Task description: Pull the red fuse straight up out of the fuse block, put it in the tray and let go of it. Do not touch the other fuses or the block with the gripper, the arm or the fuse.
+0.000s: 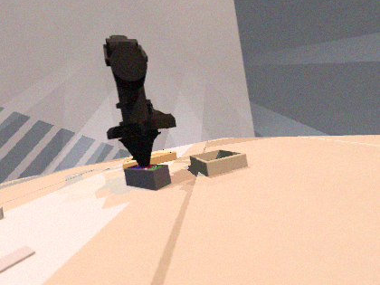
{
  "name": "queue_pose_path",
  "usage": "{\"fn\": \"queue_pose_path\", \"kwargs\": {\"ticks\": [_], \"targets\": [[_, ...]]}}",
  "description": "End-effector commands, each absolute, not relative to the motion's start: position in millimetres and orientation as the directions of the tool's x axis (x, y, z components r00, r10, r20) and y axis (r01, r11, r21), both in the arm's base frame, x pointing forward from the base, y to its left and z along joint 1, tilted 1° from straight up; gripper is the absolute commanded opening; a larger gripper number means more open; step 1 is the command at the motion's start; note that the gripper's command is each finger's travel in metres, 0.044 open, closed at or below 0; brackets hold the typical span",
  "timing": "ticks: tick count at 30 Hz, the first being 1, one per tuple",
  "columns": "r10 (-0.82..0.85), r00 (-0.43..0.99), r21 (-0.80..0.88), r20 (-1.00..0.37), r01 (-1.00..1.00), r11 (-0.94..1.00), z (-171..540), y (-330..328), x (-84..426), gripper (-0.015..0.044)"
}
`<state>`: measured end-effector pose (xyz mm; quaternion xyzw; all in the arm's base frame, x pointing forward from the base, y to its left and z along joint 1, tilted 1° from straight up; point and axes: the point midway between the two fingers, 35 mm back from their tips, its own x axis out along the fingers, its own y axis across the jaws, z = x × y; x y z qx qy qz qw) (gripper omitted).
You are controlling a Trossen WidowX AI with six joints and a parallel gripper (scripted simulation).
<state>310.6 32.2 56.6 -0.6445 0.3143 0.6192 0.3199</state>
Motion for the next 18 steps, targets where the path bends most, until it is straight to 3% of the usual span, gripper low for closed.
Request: {"fn": "queue_pose_path", "kwargs": {"ticks": [1, 18], "targets": [[-0.013, 0.032, -0.018, -0.999, -0.805, -0.594, 51.5, 31.4, 309.6, 0.0071], [-0.009, 0.032, -0.021, -0.999, -0.802, -0.598, 49.4, 32.0, 310.0, 0.0051]]}}
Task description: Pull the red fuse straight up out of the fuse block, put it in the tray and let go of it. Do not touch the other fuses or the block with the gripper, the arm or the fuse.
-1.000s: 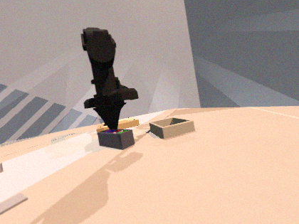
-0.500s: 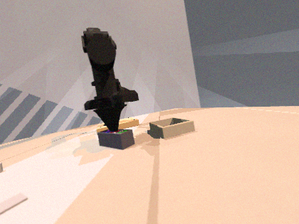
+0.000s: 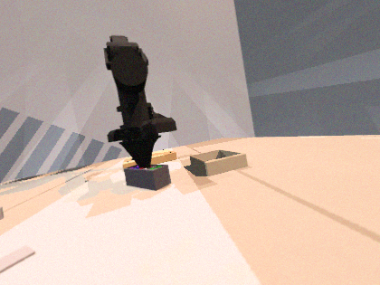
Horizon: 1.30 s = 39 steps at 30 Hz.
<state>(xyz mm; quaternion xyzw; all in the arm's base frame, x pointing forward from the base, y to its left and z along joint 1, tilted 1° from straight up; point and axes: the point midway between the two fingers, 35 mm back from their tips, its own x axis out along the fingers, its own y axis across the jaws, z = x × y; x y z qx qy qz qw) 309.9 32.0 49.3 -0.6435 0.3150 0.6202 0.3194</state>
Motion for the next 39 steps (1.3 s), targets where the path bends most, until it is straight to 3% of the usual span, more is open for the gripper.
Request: {"fn": "queue_pose_path", "kwargs": {"ticks": [1, 8, 39], "targets": [[-0.009, 0.032, -0.021, -0.999, -0.802, -0.598, 49, 32, 310, 0.0044], [-0.009, 0.032, -0.021, -0.999, -0.802, -0.598, 49, 32, 310, 0.0], [-0.011, 0.032, -0.02, -0.999, -0.803, -0.596, 63, 32, 310, 0.0]]}}
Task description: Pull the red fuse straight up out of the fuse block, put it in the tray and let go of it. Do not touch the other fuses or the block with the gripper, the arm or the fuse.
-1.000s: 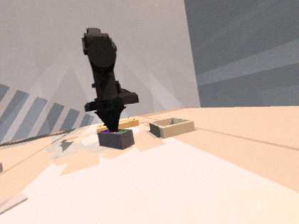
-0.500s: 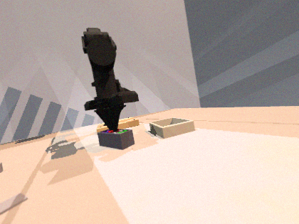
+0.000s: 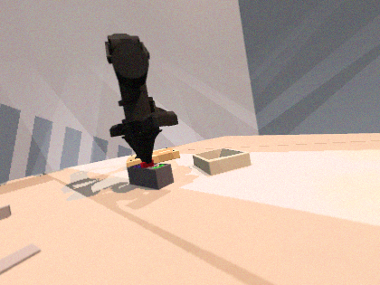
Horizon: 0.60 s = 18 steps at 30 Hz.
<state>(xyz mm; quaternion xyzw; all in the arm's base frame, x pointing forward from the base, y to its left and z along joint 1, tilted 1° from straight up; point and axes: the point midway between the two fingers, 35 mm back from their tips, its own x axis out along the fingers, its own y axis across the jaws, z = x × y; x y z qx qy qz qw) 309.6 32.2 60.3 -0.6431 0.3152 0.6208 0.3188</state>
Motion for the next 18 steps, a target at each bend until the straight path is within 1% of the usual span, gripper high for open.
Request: {"fn": "queue_pose_path", "kwargs": {"ticks": [1, 18], "targets": [[-0.011, 0.032, -0.02, -0.999, -0.803, -0.596, 63.4, 32.1, 310.2, 0.0], [-0.012, 0.032, -0.019, -0.999, -0.803, -0.595, 71.8, 32.1, 310.0, 0.0]]}}
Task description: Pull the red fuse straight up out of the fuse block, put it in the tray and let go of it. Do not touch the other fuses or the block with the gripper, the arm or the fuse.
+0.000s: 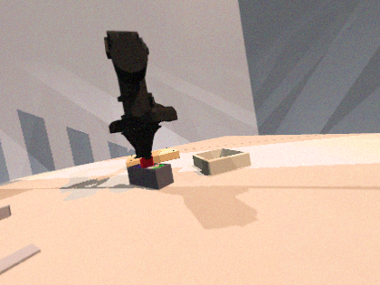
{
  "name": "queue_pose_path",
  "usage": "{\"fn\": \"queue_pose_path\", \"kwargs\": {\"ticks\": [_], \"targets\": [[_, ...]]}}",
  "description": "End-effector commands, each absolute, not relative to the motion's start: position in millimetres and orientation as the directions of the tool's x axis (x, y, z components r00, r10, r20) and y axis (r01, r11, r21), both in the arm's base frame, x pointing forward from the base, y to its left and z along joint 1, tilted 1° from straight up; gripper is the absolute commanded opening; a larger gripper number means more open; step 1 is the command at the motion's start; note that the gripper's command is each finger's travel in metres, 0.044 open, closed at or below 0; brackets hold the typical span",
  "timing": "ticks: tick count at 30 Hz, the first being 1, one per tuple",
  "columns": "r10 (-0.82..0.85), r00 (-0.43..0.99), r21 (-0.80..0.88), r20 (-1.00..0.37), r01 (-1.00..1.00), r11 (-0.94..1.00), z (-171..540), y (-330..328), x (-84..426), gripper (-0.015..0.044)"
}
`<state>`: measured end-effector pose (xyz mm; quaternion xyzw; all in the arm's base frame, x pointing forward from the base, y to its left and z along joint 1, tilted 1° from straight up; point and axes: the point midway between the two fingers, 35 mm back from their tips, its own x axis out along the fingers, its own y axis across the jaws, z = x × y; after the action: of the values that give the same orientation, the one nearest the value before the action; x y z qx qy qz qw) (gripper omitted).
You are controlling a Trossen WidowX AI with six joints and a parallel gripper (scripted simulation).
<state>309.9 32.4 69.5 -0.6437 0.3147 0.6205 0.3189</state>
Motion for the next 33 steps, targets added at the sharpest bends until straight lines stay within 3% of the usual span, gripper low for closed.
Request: {"fn": "queue_pose_path", "kwargs": {"ticks": [1, 33], "targets": [[-0.012, 0.032, -0.019, -0.999, -0.803, -0.595, 72, 32, 310, 0.0], [-0.013, 0.032, -0.018, -0.999, -0.804, -0.594, 88, 32, 309, 0.0]]}}
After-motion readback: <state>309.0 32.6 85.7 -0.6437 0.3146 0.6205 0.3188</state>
